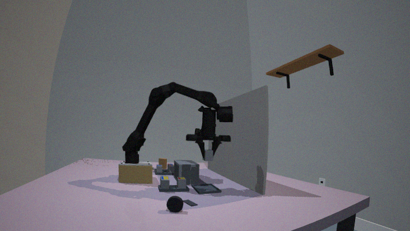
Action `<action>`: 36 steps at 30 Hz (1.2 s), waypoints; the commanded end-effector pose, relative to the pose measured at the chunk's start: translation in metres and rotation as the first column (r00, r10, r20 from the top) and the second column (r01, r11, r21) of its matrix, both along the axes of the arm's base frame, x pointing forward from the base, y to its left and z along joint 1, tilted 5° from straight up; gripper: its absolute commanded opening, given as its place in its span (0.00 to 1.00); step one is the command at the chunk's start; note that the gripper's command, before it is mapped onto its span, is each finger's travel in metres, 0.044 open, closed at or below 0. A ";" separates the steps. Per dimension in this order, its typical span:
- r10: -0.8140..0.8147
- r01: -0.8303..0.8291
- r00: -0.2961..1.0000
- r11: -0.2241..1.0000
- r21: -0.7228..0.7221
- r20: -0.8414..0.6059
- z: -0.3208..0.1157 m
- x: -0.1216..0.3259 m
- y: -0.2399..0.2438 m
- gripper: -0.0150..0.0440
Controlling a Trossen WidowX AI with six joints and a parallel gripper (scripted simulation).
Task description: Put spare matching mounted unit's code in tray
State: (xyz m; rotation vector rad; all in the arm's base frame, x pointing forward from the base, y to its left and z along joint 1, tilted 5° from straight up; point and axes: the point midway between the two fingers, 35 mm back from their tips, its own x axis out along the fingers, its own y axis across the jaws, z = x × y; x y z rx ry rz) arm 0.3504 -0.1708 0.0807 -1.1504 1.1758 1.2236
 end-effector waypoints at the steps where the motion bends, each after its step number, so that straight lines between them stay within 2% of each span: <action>1: 0.003 -0.003 1.000 1.000 -0.002 -0.001 -0.005 0.001 0.000 0.25; 36: 0.003 -0.003 1.000 1.000 -0.002 0.000 -0.042 0.003 0.000 0.25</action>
